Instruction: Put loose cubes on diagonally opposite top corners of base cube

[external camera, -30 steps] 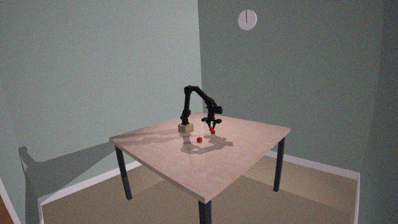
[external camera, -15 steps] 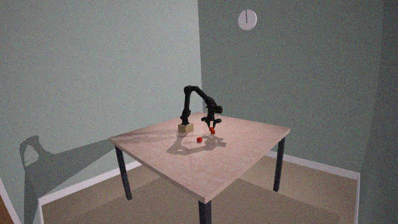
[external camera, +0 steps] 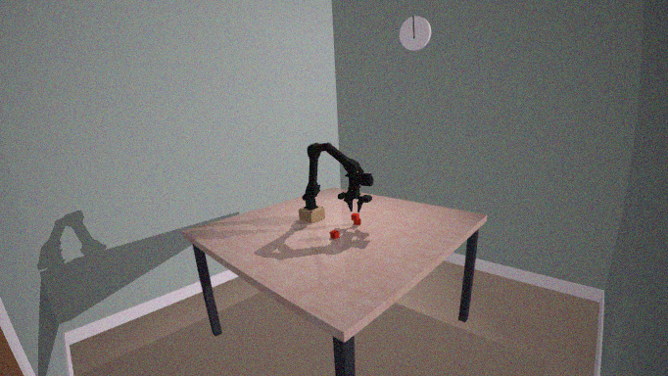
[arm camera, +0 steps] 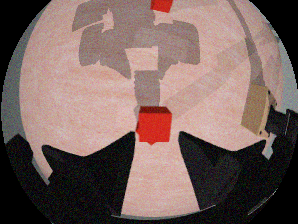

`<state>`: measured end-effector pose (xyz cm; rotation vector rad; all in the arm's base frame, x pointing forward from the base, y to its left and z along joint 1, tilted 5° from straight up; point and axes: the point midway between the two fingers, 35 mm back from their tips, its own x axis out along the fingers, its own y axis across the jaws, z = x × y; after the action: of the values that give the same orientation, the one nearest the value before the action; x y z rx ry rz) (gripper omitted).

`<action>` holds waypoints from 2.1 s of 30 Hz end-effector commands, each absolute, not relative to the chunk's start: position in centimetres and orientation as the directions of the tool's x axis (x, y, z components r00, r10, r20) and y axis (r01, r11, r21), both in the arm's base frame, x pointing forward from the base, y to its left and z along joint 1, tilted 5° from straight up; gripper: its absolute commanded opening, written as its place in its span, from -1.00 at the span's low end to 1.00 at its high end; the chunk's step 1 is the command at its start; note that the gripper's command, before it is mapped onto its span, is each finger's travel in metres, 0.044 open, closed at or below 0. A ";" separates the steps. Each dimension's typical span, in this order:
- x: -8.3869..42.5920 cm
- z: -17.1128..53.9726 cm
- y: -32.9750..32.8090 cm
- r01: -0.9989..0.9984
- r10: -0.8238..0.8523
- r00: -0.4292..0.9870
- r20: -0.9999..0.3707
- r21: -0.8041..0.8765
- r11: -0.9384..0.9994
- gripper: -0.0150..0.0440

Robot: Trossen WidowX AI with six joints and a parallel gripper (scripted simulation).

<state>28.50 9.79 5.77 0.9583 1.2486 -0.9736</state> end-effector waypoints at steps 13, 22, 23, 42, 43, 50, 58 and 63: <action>32.1 8.6 2.5 0.973 -0.061 0.071 -0.996 0.056 0.225 0.41; 33.4 11.1 -5.5 0.987 -0.069 0.076 -0.995 0.065 0.149 0.41; 33.4 11.4 -6.4 0.988 -0.070 0.077 -0.995 0.066 0.140 0.41; 33.7 5.9 -10.1 0.991 -0.076 0.078 -0.994 0.069 0.111 0.41; 33.7 5.5 -10.2 0.991 -0.076 0.078 -0.994 0.069 0.111 0.41; 33.8 4.5 -10.2 0.991 -0.076 0.078 -0.994 0.069 0.111 0.41; 33.9 3.2 -10.3 0.991 -0.076 0.078 -0.994 0.069 0.111 0.41; 34.0 2.4 -10.4 0.991 -0.076 0.078 -0.994 0.069 0.111 0.41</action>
<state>33.99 -10.41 2.90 1.1063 1.1416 -1.1161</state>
